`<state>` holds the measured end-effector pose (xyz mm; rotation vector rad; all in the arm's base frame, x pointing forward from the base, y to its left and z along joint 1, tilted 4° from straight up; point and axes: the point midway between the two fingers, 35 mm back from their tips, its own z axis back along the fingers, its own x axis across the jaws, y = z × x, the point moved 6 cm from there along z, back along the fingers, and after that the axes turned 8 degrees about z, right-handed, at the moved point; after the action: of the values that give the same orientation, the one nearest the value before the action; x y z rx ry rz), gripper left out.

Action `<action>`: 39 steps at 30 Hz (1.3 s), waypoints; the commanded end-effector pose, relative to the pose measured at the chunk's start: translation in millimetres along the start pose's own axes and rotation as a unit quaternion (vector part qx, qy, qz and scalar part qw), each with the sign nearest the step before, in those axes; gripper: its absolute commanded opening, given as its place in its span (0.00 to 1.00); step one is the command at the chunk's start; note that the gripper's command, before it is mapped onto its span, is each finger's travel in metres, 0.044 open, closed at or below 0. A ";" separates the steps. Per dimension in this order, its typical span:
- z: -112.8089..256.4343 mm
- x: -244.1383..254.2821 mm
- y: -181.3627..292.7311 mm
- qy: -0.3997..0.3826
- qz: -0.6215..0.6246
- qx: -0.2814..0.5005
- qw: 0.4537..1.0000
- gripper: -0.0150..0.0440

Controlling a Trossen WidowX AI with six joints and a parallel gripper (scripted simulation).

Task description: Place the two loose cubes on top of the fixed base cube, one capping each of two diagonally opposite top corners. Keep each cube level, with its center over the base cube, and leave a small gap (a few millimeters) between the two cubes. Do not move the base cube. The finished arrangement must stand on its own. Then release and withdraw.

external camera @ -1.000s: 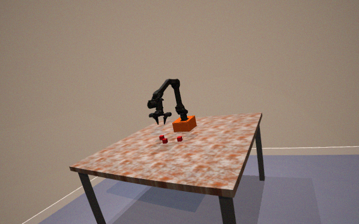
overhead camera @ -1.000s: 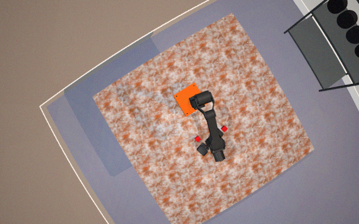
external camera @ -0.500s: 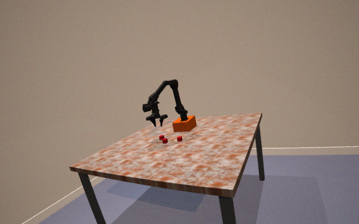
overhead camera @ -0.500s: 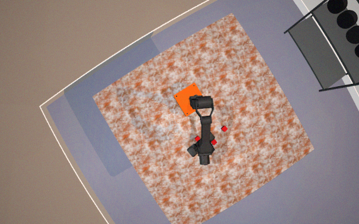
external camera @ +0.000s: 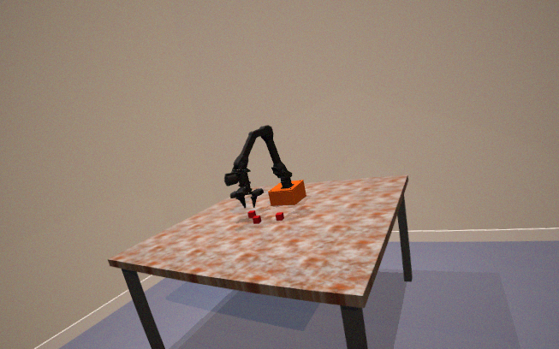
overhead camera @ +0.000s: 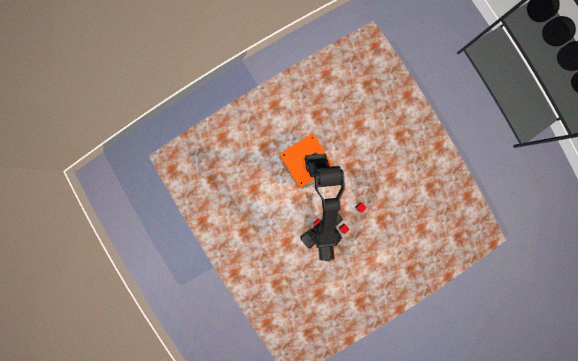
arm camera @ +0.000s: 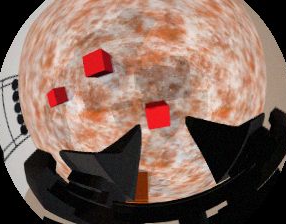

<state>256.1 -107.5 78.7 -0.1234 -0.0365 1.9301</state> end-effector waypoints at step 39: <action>-28.2 0.5 -0.2 -0.006 0.003 0.002 1.000 0.43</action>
<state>257.1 -107.3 41.6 -0.1000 -0.0330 1.9328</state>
